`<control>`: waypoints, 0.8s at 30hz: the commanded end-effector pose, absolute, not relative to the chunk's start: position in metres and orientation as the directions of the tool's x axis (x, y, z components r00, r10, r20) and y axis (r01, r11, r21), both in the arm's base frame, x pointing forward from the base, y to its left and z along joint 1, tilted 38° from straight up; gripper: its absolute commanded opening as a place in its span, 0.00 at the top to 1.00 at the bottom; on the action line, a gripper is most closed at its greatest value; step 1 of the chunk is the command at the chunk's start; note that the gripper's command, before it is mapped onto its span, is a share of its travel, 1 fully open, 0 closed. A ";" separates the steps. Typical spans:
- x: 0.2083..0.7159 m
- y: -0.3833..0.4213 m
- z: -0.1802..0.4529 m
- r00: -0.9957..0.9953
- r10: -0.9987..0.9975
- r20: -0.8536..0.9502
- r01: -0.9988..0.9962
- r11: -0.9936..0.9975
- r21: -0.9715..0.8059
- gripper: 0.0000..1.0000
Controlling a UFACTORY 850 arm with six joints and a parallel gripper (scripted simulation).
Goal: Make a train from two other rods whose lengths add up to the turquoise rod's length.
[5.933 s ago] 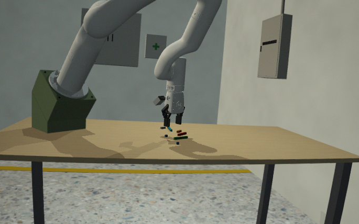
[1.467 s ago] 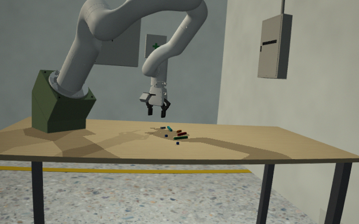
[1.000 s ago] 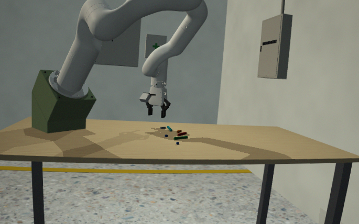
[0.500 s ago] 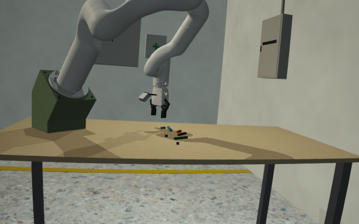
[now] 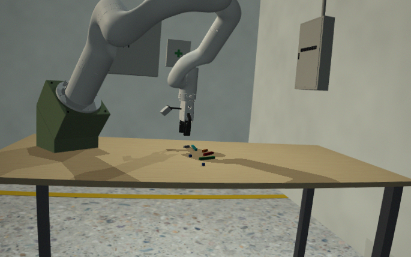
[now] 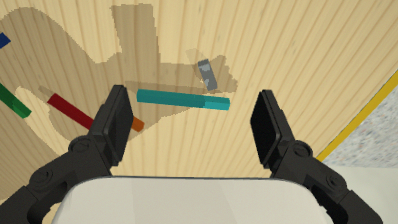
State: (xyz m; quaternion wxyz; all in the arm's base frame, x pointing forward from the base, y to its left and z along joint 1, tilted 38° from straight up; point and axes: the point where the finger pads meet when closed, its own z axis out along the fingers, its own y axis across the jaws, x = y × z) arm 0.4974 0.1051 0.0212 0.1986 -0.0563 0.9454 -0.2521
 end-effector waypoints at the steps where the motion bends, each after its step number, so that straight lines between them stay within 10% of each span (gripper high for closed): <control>1: 0.503 0.104 0.025 -0.897 -0.066 -0.437 0.143 0.892 -0.429 0.00; 24: 0.521 0.097 0.039 -0.642 0.470 -0.606 0.643 0.760 -0.091 0.00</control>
